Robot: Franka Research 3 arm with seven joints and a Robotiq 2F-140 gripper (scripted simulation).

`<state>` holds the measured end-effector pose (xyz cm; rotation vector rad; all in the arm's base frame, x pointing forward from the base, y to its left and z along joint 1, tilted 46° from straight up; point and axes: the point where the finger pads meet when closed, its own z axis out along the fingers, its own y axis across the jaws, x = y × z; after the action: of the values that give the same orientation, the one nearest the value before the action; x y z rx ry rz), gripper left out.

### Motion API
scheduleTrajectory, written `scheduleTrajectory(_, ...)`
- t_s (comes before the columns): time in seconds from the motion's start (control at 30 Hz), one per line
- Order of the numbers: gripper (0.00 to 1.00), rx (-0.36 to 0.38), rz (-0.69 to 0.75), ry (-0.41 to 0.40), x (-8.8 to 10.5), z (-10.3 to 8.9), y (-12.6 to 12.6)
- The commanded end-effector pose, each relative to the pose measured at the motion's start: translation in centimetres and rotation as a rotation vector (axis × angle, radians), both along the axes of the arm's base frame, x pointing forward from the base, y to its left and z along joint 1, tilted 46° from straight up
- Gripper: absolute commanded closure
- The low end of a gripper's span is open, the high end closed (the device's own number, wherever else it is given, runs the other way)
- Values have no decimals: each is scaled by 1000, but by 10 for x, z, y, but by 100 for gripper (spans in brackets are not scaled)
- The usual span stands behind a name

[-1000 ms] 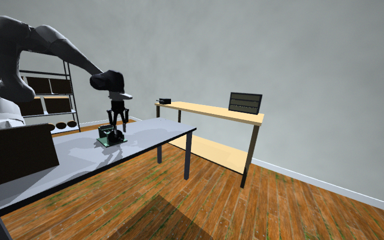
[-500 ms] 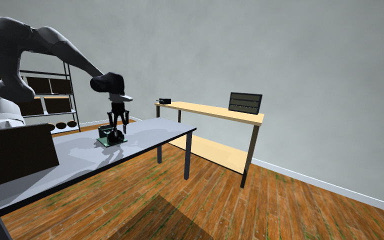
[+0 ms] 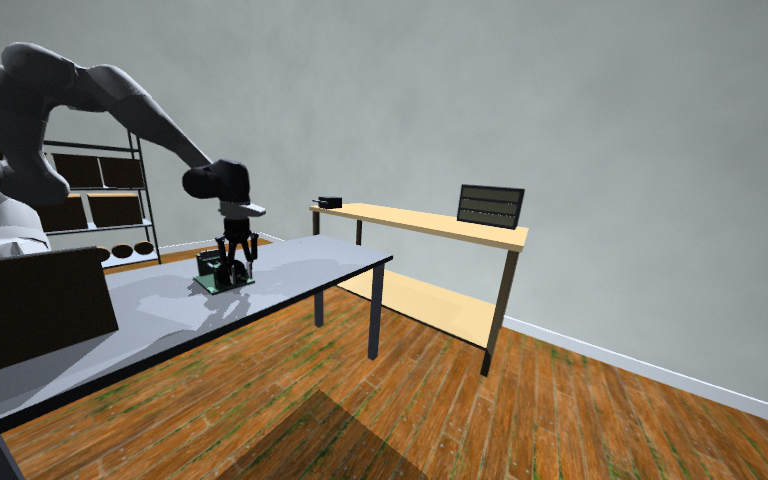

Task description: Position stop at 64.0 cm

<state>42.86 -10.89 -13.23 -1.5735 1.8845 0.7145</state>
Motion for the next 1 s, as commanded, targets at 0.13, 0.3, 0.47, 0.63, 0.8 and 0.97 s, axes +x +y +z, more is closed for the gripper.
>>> scheduleTrajectory(0.13, 67, -15, -5, -7, 3, -11, 5)
scheduleTrajectory(0.3, 67, -15, -5, -7, 3, -12, 5)
scheduleTrajectory(0.47, 67, -15, -5, -7, 3, -12, 5)
scheduleTrajectory(0.63, 67, -15, -5, -7, 3, -12, 5)
scheduleTrajectory(0.8, 96, -15, -5, -7, 3, -12, 5)
scheduleTrajectory(0.97, 96, -15, -5, -7, 3, -12, 5)
